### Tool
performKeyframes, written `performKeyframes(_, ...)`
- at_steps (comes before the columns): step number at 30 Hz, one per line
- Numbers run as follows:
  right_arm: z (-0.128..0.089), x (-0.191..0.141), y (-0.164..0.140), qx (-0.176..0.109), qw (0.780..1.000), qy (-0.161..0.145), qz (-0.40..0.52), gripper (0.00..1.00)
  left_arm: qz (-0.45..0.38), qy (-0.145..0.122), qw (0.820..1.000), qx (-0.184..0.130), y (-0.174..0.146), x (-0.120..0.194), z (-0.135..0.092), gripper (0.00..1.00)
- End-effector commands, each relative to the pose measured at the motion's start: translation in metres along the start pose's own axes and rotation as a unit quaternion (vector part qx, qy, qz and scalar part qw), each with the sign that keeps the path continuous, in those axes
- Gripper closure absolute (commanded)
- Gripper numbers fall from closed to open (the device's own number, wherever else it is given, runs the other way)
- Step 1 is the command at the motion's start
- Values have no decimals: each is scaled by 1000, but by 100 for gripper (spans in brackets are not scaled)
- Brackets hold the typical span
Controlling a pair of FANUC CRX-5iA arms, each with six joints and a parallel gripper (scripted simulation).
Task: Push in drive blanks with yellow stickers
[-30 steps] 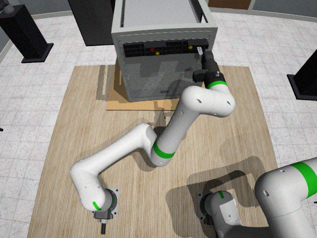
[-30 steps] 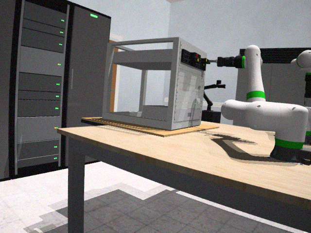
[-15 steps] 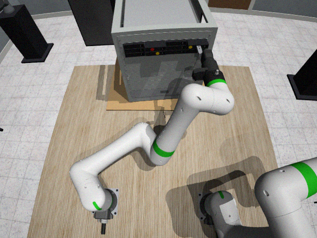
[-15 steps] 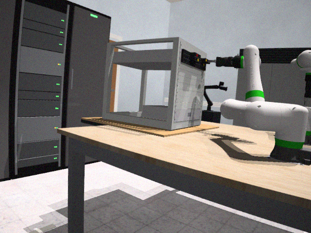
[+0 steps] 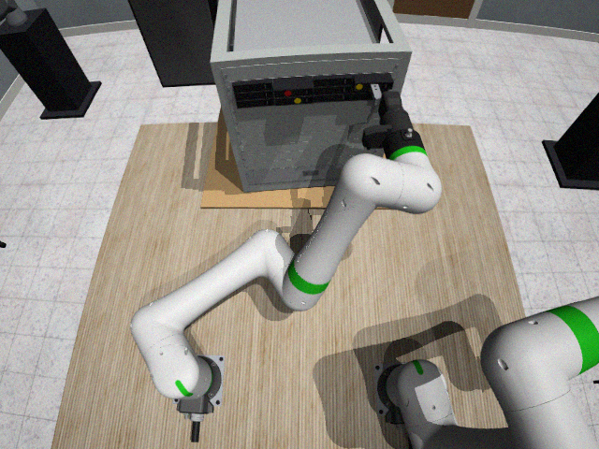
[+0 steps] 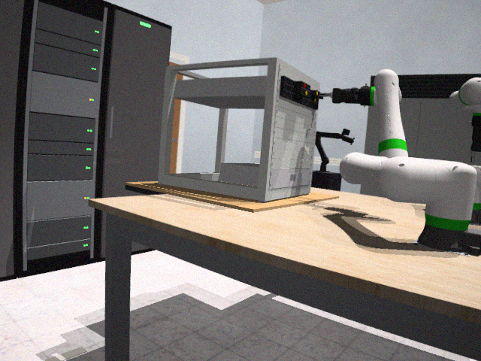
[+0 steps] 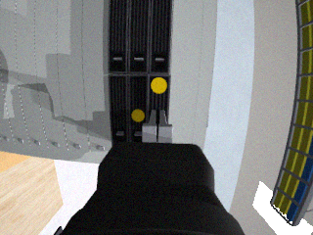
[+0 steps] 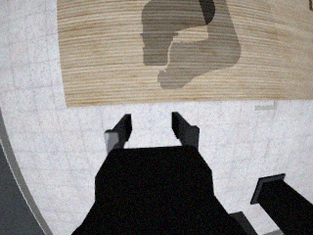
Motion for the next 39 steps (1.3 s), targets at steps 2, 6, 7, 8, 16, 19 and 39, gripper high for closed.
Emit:
performKeyframes(2, -1, 0, 0, -1, 1000, 0, 0, 0, -1, 1, 1000, 0, 0, 2, 0, 100)
performKeyframes(6, -1, 0, 0, -1, 1000, 0, 0, 0, -1, 1, 1000, 0, 0, 2, 0, 100)
performKeyframes(7, -1, 0, 0, -1, 1000, 0, 0, 0, -1, 1, 1000, 0, 0, 2, 0, 100)
performKeyframes(8, -1, 0, 0, -1, 1000, 0, 0, 0, -1, 1, 1000, 0, 0, 2, 0, 100)
performKeyframes(16, -1, 0, 0, -1, 1000, 0, 0, 0, -1, 1, 1000, 0, 0, 2, 8, 100)
performKeyframes(19, -1, 0, 0, -1, 1000, 0, 0, 0, -1, 1, 1000, 0, 0, 2, 10, 100)
performKeyframes(39, -1, 0, 0, -1, 1000, 0, 0, 0, -1, 1, 1000, 0, 0, 2, 13, 100)
Point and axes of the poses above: on each arm, the point where the finger pads meet when closed, its own z axis out along the fingers, its own x axis across the jaws, y = z × x, the point moved 1 cm from there along -z, back along the fingers, and after that the axes turned 12 degrees about -z, right-handed, at the moved point
